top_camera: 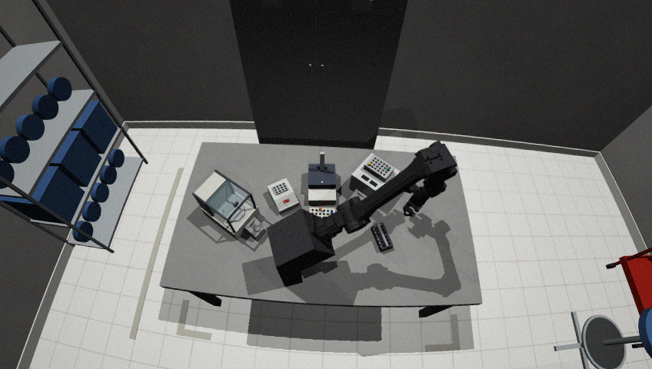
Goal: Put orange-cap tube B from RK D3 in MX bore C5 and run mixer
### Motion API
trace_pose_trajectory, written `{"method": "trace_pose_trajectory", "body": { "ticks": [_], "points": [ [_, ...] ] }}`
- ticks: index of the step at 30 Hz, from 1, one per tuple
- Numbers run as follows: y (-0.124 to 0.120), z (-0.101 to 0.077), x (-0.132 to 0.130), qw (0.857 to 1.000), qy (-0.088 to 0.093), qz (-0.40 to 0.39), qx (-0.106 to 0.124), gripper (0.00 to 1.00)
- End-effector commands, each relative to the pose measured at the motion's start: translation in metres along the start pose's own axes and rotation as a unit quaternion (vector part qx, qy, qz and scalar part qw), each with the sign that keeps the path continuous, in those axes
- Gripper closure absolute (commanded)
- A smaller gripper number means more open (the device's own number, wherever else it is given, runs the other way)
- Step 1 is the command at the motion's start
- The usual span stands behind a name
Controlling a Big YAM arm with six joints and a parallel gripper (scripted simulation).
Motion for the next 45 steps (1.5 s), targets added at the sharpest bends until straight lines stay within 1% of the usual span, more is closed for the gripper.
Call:
{"method": "trace_pose_trajectory", "body": {
  "ticks": [1, 17, 18, 24, 32, 34, 35, 36, 38, 45],
  "points": [
    [-0.002, -0.006, -0.006, 1.0, -0.01, 0.0, 0.003, 0.0],
    [-0.002, -0.006, -0.006, 1.0, -0.01, 0.0, 0.003, 0.0],
    [0.002, -0.019, -0.008, 1.0, -0.016, 0.0, 0.002, 0.64],
    [0.007, -0.048, -0.004, 1.0, -0.014, 0.002, 0.001, 0.64],
    [0.01, -0.091, -0.007, 1.0, -0.021, 0.003, 0.003, 0.64],
    [0.01, -0.091, -0.007, 1.0, -0.021, 0.003, 0.003, 0.64],
    [0.01, -0.094, -0.009, 1.0, -0.02, 0.003, 0.003, 0.64],
    [0.008, -0.105, -0.012, 1.0, -0.028, 0.004, 0.005, 0.64],
    [0.008, -0.118, -0.016, 0.999, -0.033, 0.005, 0.007, 0.64],
    [0.012, -0.155, -0.013, 0.999, -0.035, 0.006, 0.007, 0.64]
  ]
}}
Point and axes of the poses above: the point where the finger pads meet when closed, its own z axis out along the fingers, its own x axis across the jaws, y = z × x, the point moved 6 cm from there along -z, back along the fingers, and after that the axes turned 2 degrees about z, right-handed, at the moved point
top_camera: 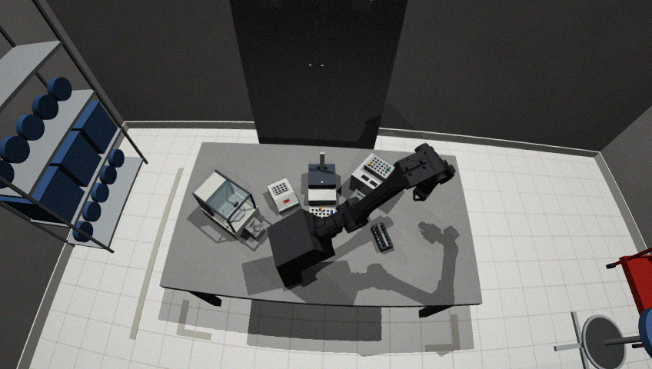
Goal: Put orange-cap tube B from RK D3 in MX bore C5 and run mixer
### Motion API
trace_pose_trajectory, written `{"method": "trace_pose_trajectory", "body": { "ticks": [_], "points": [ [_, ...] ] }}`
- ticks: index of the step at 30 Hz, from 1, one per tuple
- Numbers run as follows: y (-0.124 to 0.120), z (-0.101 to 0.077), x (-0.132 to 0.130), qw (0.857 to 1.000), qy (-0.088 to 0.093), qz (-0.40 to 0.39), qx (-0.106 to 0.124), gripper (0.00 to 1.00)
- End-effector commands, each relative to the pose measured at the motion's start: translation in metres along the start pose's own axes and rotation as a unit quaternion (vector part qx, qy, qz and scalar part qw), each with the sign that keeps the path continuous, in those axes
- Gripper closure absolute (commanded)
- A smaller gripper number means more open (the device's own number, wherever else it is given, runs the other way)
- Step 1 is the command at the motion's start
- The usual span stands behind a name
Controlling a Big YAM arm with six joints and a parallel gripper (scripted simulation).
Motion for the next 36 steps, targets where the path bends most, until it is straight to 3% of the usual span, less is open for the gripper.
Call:
{"method": "trace_pose_trajectory", "body": {
  "ticks": [1, 4, 7, 8, 16, 18, 20, 25, 26, 27, 30, 31, 32, 36],
  "points": [
    [-0.005, -0.044, -0.023, 0.999, -0.039, 0.012, 0.008, 0.64],
    [-0.003, -0.06, -0.021, 0.999, -0.04, 0.013, 0.007, 0.64],
    [-0.001, -0.059, -0.021, 0.999, -0.034, 0.012, 0.005, 0.64],
    [-0.001, -0.07, -0.02, 0.999, -0.04, 0.013, 0.007, 0.64],
    [0.003, -0.111, -0.016, 0.999, -0.041, 0.015, 0.006, 0.64],
    [0.004, -0.114, -0.016, 0.999, -0.041, 0.015, 0.006, 0.64],
    [0.007, -0.098, -0.01, 1.0, -0.024, 0.009, 0.005, 0.64],
    [0.007, -0.098, -0.01, 1.0, -0.024, 0.009, 0.005, 0.64],
    [0.019, -0.081, 0.0, 1.0, -0.016, 0.024, 0.001, 0.64],
    [0.02, -0.086, 0.006, 0.999, -0.029, 0.027, 0.005, 0.64],
    [0.028, -0.076, 0.014, 0.999, -0.026, 0.027, 0.004, 0.64],
    [0.03, -0.068, 0.014, 1.0, -0.016, 0.024, 0.001, 0.64],
    [0.033, -0.073, 0.019, 0.999, -0.03, 0.044, 0.006, 0.64],
    [0.055, -0.054, 0.038, 0.997, -0.033, 0.073, 0.007, 0.64]
  ]
}}
Point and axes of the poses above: the point where the finger pads meet when closed, its own z axis out along the fingers, its own x axis across the jaws, y = z × x, the point moved 6 cm from there along -z, back along the fingers, and after that the axes turned 2 degrees about z, right-handed, at the moved point
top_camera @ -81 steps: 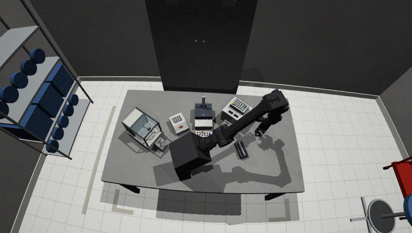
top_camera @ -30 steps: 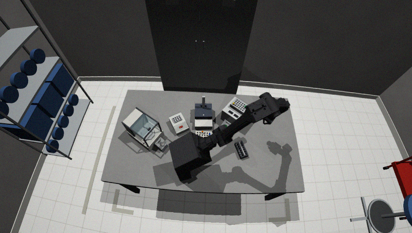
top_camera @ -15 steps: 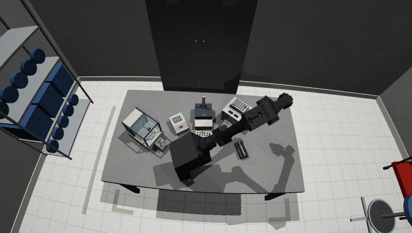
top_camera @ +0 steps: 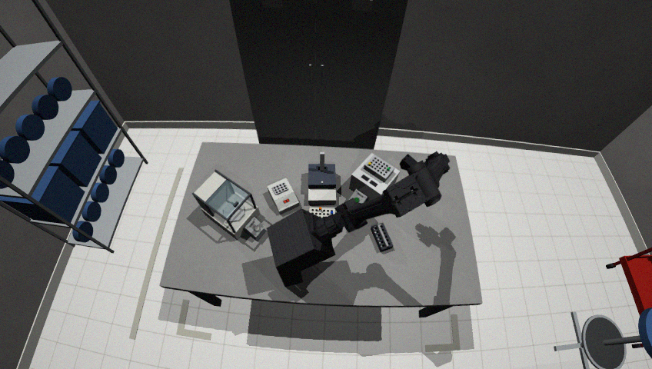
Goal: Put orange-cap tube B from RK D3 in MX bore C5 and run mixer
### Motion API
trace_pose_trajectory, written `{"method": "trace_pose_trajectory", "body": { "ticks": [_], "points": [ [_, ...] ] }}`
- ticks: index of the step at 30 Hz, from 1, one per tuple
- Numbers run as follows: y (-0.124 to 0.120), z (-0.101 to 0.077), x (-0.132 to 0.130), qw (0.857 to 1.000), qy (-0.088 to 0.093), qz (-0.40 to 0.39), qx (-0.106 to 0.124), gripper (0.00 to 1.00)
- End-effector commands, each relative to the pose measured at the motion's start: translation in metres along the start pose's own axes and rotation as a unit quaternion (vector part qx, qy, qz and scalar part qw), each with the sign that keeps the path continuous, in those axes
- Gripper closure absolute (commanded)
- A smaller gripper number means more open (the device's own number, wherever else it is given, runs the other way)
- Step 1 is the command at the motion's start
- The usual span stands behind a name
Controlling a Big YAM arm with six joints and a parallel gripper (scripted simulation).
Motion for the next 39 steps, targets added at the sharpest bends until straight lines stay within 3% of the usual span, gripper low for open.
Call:
{"method": "trace_pose_trajectory", "body": {
  "ticks": [1, 6, 9, 19, 21, 26, 36, 39],
  "points": [
    [0.018, 0.002, 0.012, 0.999, -0.022, 0.042, -0.004, 0.64],
    [0.035, 0.015, 0.027, 0.996, -0.026, 0.088, 0.0, 0.64],
    [0.054, 0.036, 0.043, 0.997, -0.013, 0.082, 0.0, 0.64],
    [0.108, 0.078, 0.097, 0.986, -0.02, 0.166, 0.01, 0.64],
    [0.108, 0.078, 0.097, 0.986, -0.02, 0.166, 0.01, 0.64],
    [0.133, 0.097, 0.122, 0.981, -0.023, 0.195, 0.014, 0.64],
    [0.186, 0.138, 0.175, 0.96, -0.032, 0.276, 0.023, 0.64],
    [0.192, 0.142, 0.179, 0.955, -0.035, 0.293, 0.025, 0.64]
  ]
}}
Point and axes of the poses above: the point where the finger pads meet when closed, its own z axis out along the fingers, its own x axis across the jaws, y = z × x, the point moved 6 cm from there along -z, back along the fingers, and after that the axes turned 2 degrees about z, right-handed, at the moved point
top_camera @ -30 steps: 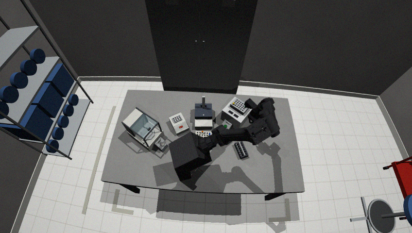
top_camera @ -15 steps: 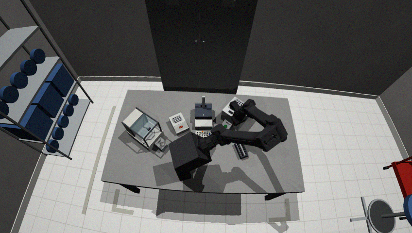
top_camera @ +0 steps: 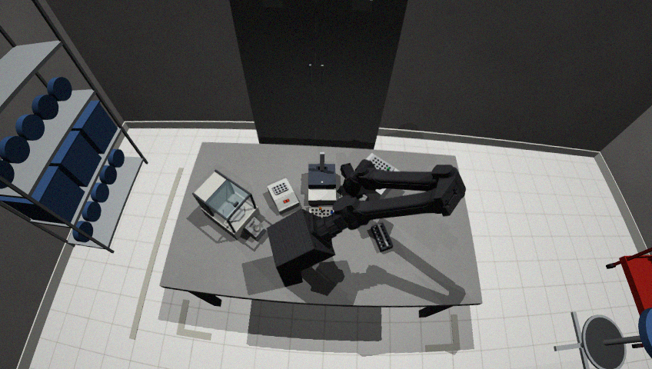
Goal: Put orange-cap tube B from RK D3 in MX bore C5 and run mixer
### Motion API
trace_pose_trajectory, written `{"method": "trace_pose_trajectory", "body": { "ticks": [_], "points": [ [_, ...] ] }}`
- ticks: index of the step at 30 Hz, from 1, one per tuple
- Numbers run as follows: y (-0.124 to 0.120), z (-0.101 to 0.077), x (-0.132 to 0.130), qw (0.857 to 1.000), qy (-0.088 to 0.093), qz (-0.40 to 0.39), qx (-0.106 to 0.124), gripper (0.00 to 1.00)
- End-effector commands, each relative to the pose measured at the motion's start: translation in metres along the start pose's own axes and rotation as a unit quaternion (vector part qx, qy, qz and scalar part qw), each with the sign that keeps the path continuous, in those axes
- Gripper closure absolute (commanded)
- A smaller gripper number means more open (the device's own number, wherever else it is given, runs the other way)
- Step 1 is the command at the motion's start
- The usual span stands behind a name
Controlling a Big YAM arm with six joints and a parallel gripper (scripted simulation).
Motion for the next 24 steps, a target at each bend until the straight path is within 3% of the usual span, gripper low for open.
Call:
{"method": "trace_pose_trajectory", "body": {
  "ticks": [1, 14, 16, 21, 24],
  "points": [
    [0.015, 0.01, 0.013, 0.997, -0.018, 0.076, -0.005, 0.64],
    [0.052, 0.056, 0.102, 0.986, -0.029, 0.167, 0.001, 0.64],
    [0.052, 0.056, 0.102, 0.986, -0.029, 0.167, 0.001, 0.64],
    [0.063, 0.073, 0.135, 0.982, -0.031, 0.188, 0.003, 0.64],
    [0.063, 0.073, 0.134, 0.982, -0.031, 0.188, 0.003, 0.64]
  ]
}}
Point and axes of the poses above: the point where the finger pads meet when closed, its own z axis out along the fingers, its own x axis across the jaws, y = z × x, the point moved 6 cm from there along -z, back along the fingers, and after that the axes turned 2 degrees about z, right-handed, at the moved point
